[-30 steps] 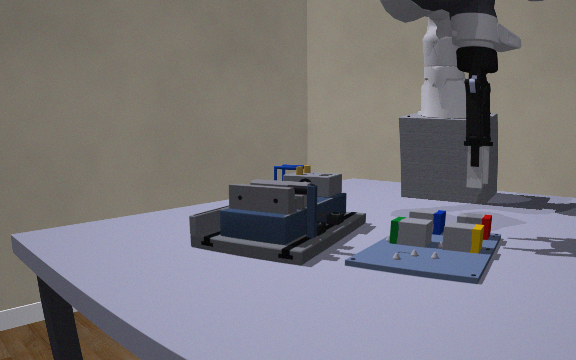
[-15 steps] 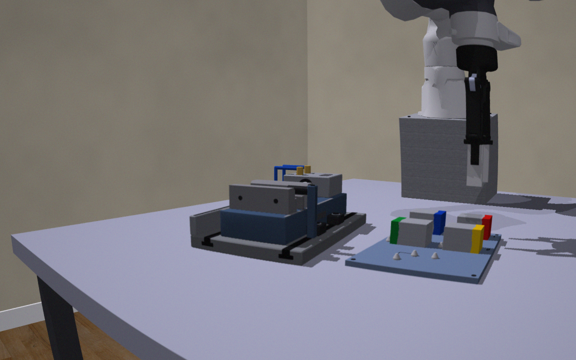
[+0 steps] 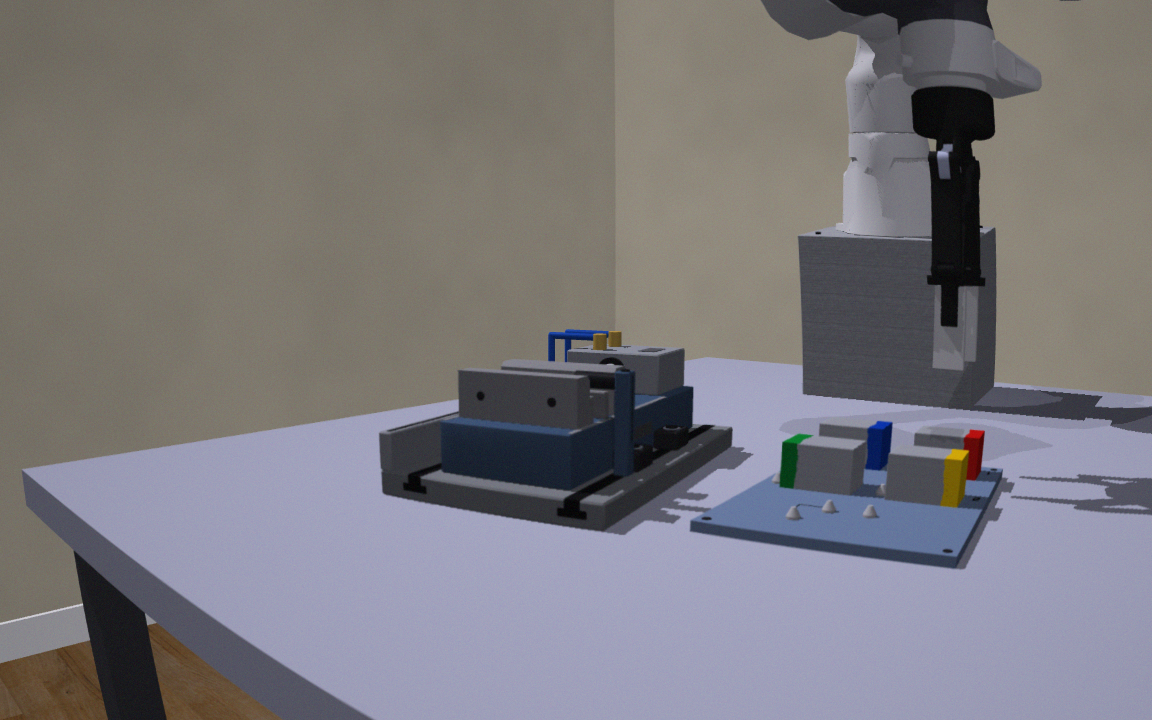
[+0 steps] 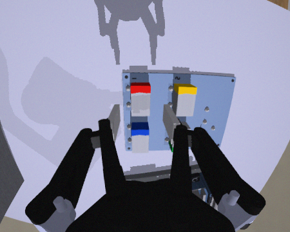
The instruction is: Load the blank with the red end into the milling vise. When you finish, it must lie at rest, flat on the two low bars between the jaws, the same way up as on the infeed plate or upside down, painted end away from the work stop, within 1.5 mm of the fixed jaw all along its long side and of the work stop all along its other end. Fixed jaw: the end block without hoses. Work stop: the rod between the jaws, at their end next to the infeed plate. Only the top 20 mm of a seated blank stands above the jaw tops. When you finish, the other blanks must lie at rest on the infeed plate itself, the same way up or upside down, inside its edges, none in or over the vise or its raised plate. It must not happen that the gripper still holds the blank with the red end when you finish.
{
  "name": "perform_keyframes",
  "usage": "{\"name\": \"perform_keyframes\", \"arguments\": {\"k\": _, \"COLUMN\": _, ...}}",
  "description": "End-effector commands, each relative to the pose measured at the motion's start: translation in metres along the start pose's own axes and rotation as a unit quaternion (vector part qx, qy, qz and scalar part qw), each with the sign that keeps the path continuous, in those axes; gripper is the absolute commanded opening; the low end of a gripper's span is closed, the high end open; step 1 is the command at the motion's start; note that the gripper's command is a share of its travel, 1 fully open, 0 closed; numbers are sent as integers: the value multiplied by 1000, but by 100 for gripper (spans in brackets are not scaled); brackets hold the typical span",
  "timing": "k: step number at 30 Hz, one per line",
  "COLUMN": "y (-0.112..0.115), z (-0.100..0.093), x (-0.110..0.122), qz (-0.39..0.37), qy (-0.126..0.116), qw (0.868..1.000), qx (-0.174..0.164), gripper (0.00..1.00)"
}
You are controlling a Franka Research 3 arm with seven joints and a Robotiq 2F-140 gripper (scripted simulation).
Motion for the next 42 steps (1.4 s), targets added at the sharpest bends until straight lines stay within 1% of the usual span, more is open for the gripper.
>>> {"name": "perform_keyframes", "arguments": {"k": 1, "y": 0, "z": -2, "x": 0, "qz": -1, "qy": 0, "qw": 1000, "qx": 0, "gripper": 44}}
{"name": "perform_keyframes", "arguments": {"k": 32, "y": 1, "z": -4, "x": -1, "qz": -2, "qy": -1, "qw": 1000, "qx": 0, "gripper": 44}}
{"name": "perform_keyframes", "arguments": {"k": 37, "y": 1, "z": 27, "x": 0, "qz": -2, "qy": -1, "qw": 1000, "qx": 0, "gripper": 44}}
{"name": "perform_keyframes", "arguments": {"k": 42, "y": 1, "z": 27, "x": 0, "qz": -2, "qy": -1, "qw": 1000, "qx": 0, "gripper": 44}}
Point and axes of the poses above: the point where the finger pads meet when closed, its own z axis out along the fingers, its own x axis across the jaws, y = z × x, the point moved 5 cm from there along -z, back along the fingers, and after that the axes turned 15 degrees about z, right-handed, at the moved point
